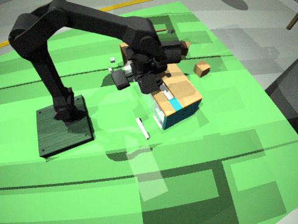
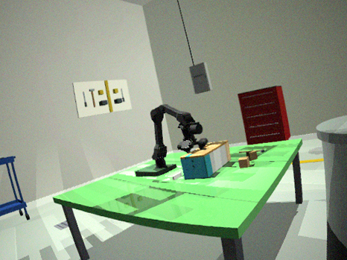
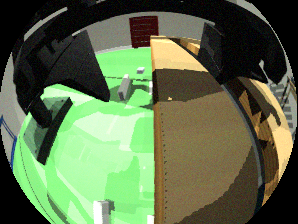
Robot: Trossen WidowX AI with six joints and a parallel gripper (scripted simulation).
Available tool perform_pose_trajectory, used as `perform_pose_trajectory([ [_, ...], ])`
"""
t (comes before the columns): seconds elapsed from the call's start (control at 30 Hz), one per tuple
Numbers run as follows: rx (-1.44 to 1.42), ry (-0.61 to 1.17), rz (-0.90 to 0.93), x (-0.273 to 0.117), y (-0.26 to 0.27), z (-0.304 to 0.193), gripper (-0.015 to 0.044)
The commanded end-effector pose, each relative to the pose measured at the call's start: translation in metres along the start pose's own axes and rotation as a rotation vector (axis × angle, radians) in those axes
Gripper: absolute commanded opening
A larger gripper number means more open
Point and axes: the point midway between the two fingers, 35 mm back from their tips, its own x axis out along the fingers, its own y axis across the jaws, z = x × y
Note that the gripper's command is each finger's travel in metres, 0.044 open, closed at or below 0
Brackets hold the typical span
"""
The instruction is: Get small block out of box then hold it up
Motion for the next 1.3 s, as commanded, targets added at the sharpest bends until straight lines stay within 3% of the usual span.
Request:
perform_pose_trajectory([
  [0.0, -0.007, 0.001, 0.003, 0.000, 0.001, -0.003, 0.0400],
  [1.27, -0.007, 0.002, 0.003, 0.005, 0.001, -0.016, 0.0400],
])
